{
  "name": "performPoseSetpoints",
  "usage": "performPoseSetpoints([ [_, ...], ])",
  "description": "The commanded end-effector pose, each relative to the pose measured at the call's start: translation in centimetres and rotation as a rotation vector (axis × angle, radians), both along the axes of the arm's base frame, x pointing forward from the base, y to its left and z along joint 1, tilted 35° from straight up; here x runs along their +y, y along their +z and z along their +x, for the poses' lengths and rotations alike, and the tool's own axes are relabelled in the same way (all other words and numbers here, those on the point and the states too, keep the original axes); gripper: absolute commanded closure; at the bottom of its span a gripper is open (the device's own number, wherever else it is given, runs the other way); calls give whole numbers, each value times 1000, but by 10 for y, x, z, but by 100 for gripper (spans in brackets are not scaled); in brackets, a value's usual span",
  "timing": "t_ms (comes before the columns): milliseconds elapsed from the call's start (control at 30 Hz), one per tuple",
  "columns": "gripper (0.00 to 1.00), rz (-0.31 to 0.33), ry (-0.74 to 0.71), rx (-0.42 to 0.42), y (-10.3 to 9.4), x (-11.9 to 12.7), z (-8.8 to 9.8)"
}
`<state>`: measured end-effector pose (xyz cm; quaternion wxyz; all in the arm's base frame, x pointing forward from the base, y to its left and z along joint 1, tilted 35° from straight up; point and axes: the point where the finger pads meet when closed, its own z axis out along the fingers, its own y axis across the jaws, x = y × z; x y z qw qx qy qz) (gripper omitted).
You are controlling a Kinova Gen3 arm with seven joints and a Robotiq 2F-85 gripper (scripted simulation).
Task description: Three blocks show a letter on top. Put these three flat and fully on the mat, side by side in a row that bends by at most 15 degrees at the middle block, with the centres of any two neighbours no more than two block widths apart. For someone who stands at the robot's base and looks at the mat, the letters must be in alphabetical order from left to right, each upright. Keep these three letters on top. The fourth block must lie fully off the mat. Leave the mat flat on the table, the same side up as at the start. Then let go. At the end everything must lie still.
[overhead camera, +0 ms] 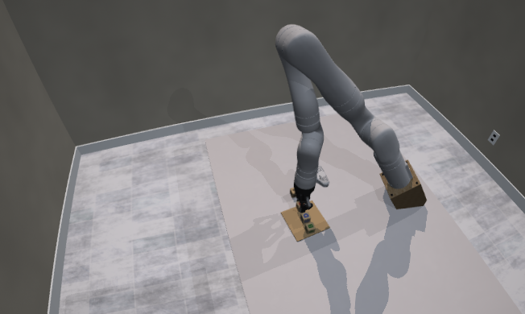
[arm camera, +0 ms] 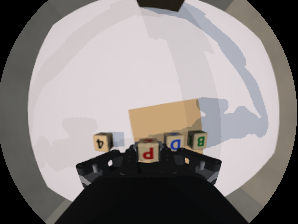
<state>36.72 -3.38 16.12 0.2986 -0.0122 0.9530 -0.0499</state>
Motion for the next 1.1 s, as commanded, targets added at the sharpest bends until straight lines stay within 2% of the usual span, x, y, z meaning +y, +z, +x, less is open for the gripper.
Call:
performPoseSetpoints([
  [0,74,-1,-10,9,-4,-4,-2],
  [1067,74,-1,-10,9,-13,-5,4],
])
